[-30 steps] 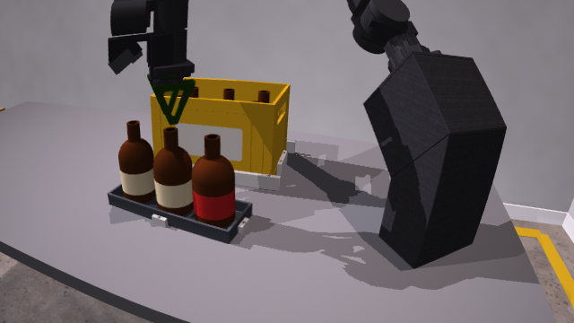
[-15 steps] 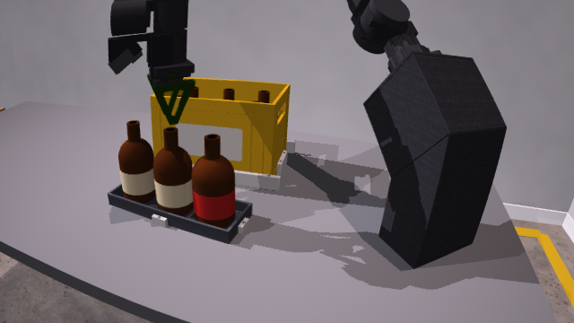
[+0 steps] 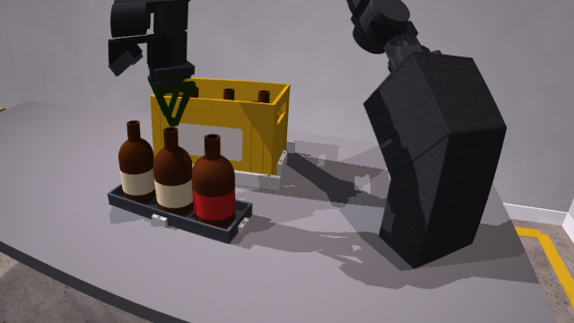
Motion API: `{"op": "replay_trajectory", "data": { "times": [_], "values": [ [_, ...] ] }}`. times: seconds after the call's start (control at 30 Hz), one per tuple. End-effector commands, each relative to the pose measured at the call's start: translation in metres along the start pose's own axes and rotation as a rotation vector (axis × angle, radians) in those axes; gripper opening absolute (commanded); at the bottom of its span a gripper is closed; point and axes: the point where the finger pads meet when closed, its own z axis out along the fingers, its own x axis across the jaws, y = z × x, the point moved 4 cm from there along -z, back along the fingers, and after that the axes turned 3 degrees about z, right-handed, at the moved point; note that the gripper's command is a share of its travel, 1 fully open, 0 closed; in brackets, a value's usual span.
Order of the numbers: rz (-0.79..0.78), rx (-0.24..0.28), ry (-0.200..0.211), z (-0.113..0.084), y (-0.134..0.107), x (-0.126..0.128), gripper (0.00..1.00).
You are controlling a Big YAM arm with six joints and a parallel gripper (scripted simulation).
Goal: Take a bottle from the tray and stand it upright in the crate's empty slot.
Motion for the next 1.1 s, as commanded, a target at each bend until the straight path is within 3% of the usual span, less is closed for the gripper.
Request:
{"op": "replay_trajectory", "data": {
  "times": [0.0,0.4,0.47,0.5,0.6,0.97,1.03,1.07],
  "values": [
    [-0.002,-0.001,0.003,0.006,0.003,0.001,0.61],
    [0.001,0.006,0.003,0.021,0.001,0.0,0.61],
    [0.001,0.006,0.003,0.021,0.001,0.0,0.61],
    [-0.021,-0.023,0.003,0.01,0.006,0.009,0.61],
    [-0.003,0.009,0.003,0.026,-0.001,0.001,0.61],
    [-0.002,0.008,0.003,0.038,-0.001,0.001,0.61],
    [-0.002,0.008,0.003,0.038,-0.001,0.001,0.61],
    [-0.008,-0.023,0.001,0.028,0.007,0.004,0.61]
  ]
}}
